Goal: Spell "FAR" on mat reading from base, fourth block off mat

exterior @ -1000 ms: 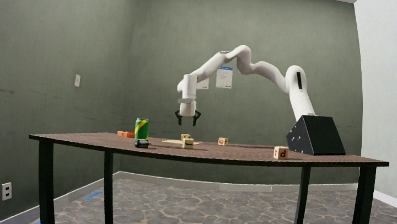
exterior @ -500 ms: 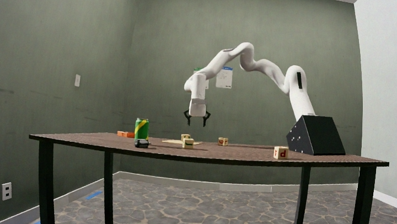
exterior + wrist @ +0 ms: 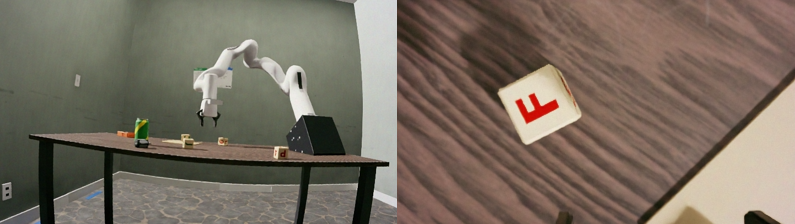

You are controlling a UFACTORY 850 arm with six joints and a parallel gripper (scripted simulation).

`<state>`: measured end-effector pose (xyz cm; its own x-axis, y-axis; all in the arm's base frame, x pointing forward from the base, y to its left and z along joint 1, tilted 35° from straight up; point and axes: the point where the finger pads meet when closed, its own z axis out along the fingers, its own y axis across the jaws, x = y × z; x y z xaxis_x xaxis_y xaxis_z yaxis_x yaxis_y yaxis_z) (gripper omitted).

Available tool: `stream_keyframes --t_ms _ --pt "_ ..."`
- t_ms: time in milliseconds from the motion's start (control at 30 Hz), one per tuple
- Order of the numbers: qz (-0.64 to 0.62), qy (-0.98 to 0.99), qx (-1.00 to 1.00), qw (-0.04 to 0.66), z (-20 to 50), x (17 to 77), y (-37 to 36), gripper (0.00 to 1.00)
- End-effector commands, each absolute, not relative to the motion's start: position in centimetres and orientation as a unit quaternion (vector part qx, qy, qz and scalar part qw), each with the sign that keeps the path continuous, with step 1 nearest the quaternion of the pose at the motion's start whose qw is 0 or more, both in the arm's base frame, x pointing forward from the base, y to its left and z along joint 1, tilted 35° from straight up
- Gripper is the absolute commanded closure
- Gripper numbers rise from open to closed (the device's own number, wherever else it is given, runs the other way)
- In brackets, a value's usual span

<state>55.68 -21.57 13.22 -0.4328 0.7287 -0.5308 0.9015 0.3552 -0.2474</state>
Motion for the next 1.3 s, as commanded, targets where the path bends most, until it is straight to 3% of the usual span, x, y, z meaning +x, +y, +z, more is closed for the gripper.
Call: stream_keyframes --t_ms 0,433,500,533,1267 --pt "-0.265 0.84 0.448 0.151 12.9 53.0 -20.8 0.0" --pt "-0.277 0.903 0.311 0.102 11.9 46.2 -18.9 0.0" --pt "-0.277 0.904 0.308 0.102 11.9 46.1 -18.9 0.0" --pt "-0.277 0.904 0.308 0.102 11.9 46.1 -18.9 0.13" --pt "-0.277 0.904 0.308 0.102 11.9 46.1 -18.9 0.13"
